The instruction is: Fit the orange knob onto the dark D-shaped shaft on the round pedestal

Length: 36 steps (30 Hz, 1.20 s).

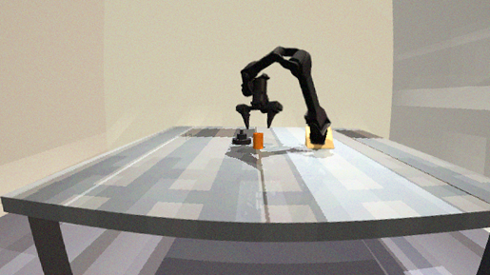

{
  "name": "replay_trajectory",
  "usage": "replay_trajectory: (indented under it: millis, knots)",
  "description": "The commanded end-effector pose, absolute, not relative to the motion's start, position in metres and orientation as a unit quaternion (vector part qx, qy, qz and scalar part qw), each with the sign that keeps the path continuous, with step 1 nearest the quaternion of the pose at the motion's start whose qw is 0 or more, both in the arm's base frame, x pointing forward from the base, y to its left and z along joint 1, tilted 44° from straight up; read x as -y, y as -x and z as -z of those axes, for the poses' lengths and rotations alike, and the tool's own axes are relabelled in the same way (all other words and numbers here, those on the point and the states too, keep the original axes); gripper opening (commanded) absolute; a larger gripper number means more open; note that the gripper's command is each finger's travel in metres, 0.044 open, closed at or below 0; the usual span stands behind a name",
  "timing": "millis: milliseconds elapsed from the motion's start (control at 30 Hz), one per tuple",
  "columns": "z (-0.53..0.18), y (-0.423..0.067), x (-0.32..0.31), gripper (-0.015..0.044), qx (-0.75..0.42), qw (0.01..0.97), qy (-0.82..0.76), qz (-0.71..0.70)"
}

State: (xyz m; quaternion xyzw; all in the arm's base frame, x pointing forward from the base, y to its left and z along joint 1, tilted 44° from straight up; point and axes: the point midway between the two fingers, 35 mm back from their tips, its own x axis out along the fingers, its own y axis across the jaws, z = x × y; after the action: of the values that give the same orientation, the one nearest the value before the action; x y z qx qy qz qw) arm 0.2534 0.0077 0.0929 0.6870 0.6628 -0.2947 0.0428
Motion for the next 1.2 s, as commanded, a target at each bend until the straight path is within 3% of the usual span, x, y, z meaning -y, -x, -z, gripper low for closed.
replay_trajectory:
  millis: [0, 433, 800, 1167]
  knots:
    - [-0.1243, -0.256, 0.0229, 0.044, -0.603, 0.136, -0.672, 0.408]
    - [-0.1261, -0.2561, 0.0246, 0.044, -0.611, 0.161, -0.667, 0.395]
    - [-0.1257, -0.2561, 0.0242, 0.044, -0.727, 0.472, -0.498, 0.037]
    - [-0.1254, -0.2561, 0.0239, 0.044, -0.656, 0.653, -0.212, -0.314]
